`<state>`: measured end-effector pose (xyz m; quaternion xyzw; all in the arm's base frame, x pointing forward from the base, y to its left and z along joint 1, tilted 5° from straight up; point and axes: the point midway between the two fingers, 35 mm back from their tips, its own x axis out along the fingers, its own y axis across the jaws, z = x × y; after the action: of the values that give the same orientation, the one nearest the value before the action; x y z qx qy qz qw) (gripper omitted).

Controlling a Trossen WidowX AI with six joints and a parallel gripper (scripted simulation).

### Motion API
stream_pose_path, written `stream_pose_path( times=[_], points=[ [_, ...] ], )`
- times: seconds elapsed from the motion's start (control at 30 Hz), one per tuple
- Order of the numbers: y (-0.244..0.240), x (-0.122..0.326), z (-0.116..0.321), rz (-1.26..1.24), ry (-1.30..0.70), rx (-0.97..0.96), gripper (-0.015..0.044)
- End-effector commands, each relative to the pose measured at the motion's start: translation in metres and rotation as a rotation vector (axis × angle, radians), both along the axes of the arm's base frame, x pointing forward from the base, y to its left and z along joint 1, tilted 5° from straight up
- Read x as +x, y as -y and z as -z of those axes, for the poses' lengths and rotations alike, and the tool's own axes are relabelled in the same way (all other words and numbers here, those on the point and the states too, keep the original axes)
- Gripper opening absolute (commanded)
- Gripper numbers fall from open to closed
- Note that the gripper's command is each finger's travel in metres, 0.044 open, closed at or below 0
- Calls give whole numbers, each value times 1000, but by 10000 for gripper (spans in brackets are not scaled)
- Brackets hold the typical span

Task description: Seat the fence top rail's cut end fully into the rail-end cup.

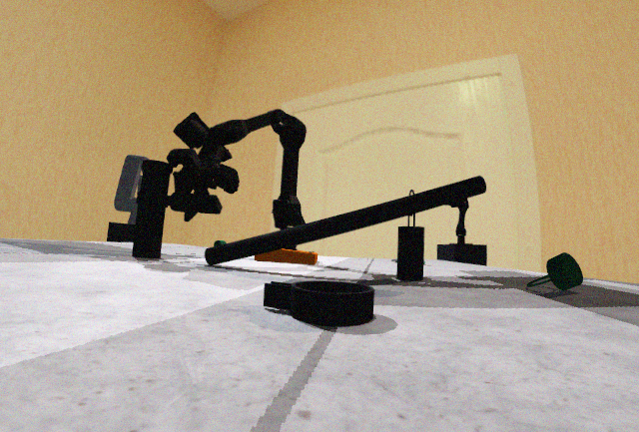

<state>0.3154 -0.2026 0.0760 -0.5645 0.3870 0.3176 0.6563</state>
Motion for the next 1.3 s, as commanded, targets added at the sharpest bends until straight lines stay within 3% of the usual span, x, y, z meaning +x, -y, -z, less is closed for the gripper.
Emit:
stream_pose_path(
  times=[0.0, 0.3, 0.63, 0.87, 1.1, 1.27],
  points=[
    [1, 0, 0, 15, -2, 1, 0],
    [0, 0, 0, 1, 0, 0, 0],
    [-1, 0, -1, 1, 0, 0, 263],
    [-21, 5, -25, 2, -1, 2, 440],
    [-36, 8, -39, 3, 5, 13, 440],
    [-61, 14, -63, 307, 5, 192, 440]
  ],
)
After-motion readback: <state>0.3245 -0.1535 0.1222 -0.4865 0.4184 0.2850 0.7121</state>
